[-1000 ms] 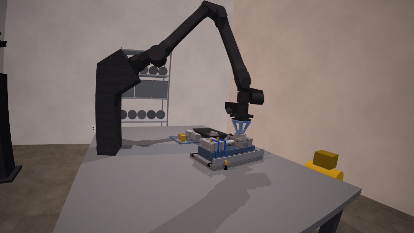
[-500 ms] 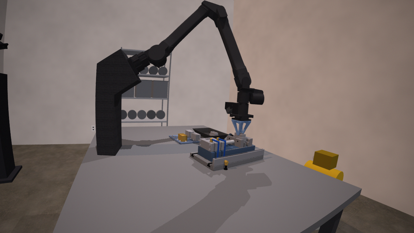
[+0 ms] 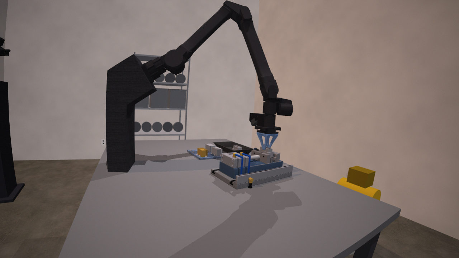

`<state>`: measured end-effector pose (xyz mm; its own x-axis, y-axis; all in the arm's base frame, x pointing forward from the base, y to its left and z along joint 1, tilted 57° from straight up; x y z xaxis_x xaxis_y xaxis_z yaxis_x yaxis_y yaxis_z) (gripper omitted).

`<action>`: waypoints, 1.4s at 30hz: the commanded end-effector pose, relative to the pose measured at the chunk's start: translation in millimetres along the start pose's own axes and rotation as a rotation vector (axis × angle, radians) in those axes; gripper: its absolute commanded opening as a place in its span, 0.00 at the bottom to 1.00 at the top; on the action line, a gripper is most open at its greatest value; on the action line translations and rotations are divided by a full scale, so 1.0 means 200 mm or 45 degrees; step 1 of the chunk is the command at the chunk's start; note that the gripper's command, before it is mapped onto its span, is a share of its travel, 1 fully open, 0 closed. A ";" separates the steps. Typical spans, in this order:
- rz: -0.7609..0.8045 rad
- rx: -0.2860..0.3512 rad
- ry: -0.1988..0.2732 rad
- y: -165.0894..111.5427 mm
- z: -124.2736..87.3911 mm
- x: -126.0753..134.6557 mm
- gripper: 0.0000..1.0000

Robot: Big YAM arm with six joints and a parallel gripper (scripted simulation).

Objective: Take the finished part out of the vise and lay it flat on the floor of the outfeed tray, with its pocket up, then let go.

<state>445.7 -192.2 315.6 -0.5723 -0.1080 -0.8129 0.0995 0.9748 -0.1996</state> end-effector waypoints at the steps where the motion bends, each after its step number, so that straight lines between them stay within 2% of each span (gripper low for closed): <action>1: -0.005 0.006 -0.054 0.00 -0.02 -0.09 0.00; 8: -0.007 0.013 -0.064 0.00 -0.09 -0.10 0.00; 14: 0.000 0.011 -0.028 -0.01 -0.11 -0.04 0.00; 20: -0.004 0.020 -0.031 -0.03 -0.14 -0.04 0.00; 21: -0.010 0.027 -0.049 -0.04 -0.17 -0.08 0.00; 25: -0.010 0.019 -0.027 -0.02 -0.19 -0.03 0.00; 35: -0.012 0.023 -0.037 -0.03 -0.28 -0.05 0.00; 42: -0.011 0.022 -0.035 -0.03 -0.30 -0.04 0.00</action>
<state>414.0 -182.3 338.1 -0.5698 -0.1085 -0.8146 0.0970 0.9754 -0.1978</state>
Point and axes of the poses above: the point where the finger pads meet when closed, its own z axis out along the fingers, its own x axis across the jaws, y = z × x, the point moved 6 cm from there along -z, back along the fingers, and after that the axes turned 6 degrees about z, right-handed, at the moved point
